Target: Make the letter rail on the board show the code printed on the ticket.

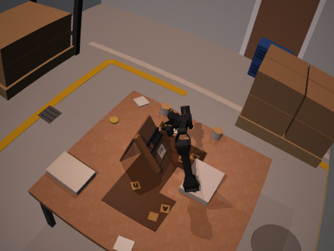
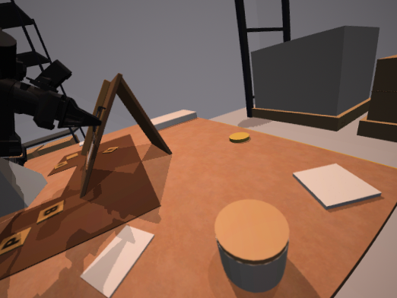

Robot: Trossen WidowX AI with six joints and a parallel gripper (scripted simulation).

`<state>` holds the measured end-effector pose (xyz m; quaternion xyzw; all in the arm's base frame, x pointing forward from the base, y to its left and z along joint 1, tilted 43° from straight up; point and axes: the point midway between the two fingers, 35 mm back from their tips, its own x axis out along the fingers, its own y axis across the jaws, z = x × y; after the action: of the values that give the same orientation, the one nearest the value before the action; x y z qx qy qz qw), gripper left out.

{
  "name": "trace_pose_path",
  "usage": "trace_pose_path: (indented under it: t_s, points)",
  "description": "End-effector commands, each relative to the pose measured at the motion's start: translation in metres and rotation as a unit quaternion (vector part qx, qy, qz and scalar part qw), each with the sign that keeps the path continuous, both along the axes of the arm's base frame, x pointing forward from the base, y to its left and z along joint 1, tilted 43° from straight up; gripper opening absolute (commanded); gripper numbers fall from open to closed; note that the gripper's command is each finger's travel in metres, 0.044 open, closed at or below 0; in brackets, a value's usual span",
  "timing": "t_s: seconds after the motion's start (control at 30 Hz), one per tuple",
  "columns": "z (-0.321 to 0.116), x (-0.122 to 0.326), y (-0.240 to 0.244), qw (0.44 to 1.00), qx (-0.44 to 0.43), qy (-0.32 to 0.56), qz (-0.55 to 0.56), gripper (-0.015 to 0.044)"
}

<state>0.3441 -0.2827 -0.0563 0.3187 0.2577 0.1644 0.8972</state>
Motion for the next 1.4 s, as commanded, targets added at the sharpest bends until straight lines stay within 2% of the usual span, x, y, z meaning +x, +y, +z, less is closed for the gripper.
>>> trace_pose_path:
  t_s: [0.0, 1.37]
  points:
    - [0.003, 0.000, 0.001, 1.000, 0.000, -0.001, -0.001, 0.0000]
    - [0.016, -0.003, 0.017, 1.000, 0.001, -0.001, -0.001, 0.0000]
